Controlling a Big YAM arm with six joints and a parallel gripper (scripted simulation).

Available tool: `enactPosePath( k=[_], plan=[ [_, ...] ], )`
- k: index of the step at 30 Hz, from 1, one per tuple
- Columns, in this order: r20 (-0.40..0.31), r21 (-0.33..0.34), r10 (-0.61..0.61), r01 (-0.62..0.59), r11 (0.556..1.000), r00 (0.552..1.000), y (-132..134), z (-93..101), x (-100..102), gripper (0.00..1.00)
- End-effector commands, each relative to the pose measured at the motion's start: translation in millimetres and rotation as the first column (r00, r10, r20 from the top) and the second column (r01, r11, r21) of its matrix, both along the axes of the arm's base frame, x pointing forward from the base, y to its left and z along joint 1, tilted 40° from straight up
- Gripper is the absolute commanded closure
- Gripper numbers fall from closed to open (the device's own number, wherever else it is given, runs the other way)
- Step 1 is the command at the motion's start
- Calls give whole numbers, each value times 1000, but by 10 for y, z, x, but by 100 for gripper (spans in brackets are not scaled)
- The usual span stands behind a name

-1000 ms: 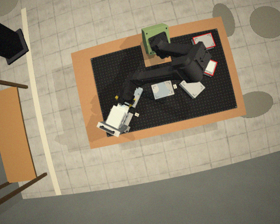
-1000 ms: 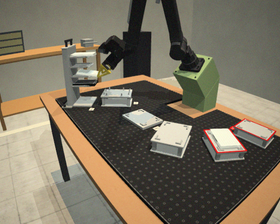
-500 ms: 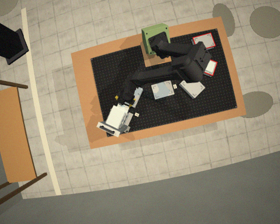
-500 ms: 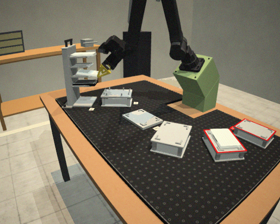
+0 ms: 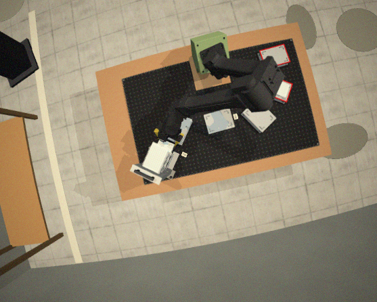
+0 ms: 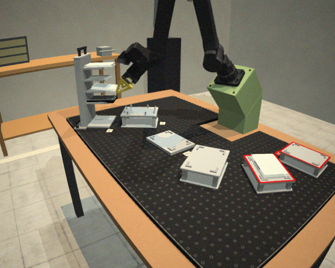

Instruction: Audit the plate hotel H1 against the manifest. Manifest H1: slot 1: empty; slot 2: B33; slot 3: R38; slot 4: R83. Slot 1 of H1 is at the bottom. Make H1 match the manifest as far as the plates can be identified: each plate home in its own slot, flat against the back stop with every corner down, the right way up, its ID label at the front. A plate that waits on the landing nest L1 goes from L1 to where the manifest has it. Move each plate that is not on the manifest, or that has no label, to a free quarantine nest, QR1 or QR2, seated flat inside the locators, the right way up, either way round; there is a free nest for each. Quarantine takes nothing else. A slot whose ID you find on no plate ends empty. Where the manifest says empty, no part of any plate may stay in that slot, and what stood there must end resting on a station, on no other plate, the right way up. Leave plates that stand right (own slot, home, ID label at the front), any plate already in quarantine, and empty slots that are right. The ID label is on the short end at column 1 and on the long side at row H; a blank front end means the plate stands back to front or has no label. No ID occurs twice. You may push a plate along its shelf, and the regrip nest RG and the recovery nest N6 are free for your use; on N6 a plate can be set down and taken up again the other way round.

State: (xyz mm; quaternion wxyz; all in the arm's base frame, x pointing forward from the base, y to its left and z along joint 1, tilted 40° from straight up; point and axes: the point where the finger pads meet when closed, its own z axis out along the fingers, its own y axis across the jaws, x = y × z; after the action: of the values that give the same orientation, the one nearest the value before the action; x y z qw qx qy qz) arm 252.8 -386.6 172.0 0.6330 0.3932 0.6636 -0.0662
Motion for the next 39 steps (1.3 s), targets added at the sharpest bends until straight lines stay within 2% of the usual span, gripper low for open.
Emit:
enactPosePath(
  k=[1, 2, 38, 39],
  plan=[
    [24, -34, 12, -11, 999, 1000, -95, 156, 121, 0],
    [13, -27, 1, -1, 1000, 1000, -71, 121, 41, 0],
    [13, -27, 1, -1, 1000, 1000, -71, 121, 41, 0],
    [13, -51, -9, 9, 999, 1000, -115, 306, -72, 0]
  ],
)
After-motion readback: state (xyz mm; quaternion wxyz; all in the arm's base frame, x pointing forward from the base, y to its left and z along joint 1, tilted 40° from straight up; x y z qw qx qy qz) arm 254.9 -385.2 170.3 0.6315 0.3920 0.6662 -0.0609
